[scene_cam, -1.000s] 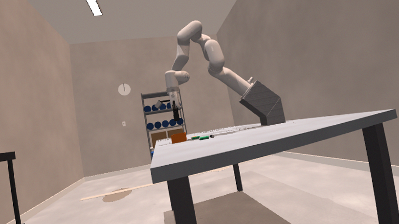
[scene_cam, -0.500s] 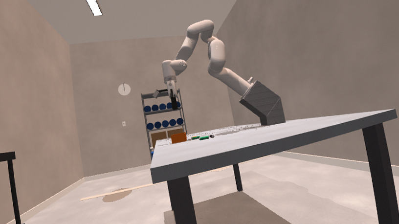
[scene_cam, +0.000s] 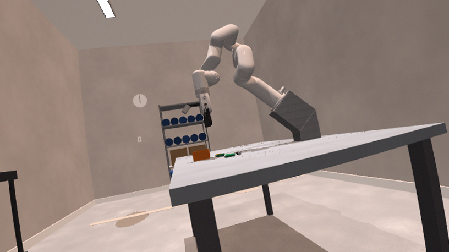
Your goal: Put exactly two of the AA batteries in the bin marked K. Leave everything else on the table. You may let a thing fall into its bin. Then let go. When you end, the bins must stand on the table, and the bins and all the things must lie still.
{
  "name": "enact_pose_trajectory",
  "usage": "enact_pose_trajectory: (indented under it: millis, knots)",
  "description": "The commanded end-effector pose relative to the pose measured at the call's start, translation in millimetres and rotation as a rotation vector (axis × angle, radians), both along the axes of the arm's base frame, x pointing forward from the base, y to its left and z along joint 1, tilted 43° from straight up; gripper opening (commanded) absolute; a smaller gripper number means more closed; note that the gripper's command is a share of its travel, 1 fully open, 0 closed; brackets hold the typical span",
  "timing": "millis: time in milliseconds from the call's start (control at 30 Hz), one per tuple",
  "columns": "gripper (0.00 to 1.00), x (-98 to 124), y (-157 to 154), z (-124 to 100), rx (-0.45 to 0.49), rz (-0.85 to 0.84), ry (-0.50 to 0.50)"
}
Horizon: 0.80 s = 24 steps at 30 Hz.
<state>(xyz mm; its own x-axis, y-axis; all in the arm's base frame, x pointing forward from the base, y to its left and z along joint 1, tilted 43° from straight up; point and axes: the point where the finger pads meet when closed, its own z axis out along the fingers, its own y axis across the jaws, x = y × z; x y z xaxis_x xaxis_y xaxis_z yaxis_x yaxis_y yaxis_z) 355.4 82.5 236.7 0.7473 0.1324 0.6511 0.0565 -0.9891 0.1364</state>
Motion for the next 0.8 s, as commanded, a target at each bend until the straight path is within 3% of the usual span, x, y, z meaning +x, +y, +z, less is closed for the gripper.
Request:
enact_pose_trajectory:
  millis: [0,500,567,700,767]
  knots:
    - [0.71,1,9,-15,-0.009,-0.017,-0.016]
    - [0.71,-19,69,-124,-0.009,-0.016,-0.015]
    - [0.71,-19,69,-124,-0.009,-0.016,-0.015]
    - [0.71,-25,86,-152,-0.009,-0.016,-0.015]
    - [0.71,-27,89,-154,-0.009,-0.016,-0.015]
